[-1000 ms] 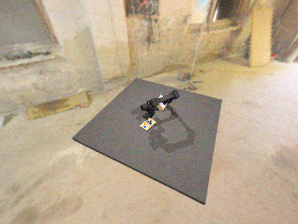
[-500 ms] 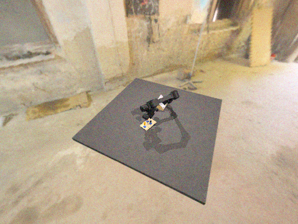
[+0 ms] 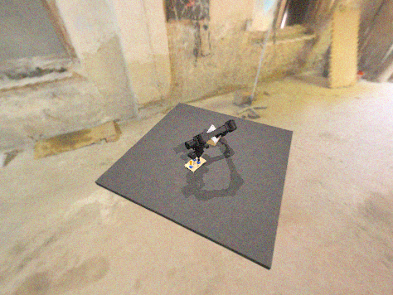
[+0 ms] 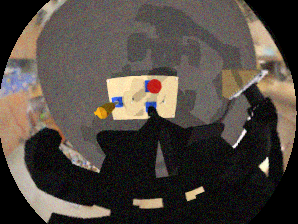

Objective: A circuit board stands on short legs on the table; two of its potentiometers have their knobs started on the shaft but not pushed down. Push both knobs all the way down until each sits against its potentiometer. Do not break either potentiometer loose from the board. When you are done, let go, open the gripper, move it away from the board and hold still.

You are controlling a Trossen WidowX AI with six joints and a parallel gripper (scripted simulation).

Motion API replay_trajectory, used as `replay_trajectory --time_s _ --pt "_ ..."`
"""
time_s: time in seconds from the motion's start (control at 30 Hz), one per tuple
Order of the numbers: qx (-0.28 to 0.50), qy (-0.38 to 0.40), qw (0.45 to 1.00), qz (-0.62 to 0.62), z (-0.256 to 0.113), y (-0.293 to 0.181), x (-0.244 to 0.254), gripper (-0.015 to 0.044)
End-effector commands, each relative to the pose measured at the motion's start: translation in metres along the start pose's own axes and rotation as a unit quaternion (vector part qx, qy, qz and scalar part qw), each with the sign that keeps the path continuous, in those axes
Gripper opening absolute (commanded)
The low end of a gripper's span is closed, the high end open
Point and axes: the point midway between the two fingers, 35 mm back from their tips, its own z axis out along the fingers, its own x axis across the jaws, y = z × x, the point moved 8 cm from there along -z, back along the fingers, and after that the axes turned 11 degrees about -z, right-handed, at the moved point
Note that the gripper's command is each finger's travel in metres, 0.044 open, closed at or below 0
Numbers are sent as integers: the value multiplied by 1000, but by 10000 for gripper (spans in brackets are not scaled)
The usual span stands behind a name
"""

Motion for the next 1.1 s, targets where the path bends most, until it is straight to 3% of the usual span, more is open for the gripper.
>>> replay_trajectory --time_s 0.0,1.07 --pt "2 2 1000 2 0 0 0 0" --pt "2 2 1000 2 5 0 0 0"
